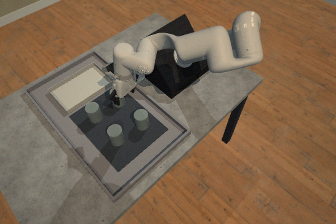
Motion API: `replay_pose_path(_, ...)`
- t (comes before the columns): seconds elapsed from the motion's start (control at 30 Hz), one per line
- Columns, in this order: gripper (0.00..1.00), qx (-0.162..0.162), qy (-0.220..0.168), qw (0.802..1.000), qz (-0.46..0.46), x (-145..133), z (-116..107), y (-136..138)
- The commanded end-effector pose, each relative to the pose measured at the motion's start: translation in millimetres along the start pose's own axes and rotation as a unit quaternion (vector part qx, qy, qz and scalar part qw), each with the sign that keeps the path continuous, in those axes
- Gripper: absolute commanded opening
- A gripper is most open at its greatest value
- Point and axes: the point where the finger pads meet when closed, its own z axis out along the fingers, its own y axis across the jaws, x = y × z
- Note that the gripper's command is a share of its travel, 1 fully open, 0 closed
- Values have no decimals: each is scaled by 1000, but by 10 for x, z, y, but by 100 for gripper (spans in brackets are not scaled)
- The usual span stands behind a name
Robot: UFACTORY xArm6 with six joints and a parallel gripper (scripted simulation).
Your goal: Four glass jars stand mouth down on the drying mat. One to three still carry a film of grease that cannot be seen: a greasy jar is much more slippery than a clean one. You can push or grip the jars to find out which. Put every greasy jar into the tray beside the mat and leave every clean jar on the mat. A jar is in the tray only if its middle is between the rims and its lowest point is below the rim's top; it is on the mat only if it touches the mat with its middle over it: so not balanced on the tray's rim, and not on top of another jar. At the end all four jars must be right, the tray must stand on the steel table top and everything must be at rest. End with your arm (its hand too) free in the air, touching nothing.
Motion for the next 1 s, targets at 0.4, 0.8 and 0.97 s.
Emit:
replay_pose_path(0.4, 100, 8, -15, 988, -152, 111, -46, -98)
replay_pose_path(0.8, 100, 10, -22, 975, -220, 159, -61, -138)
replay_pose_path(0.97, 100, 10, -22, 975, -220, 159, -61, -138)
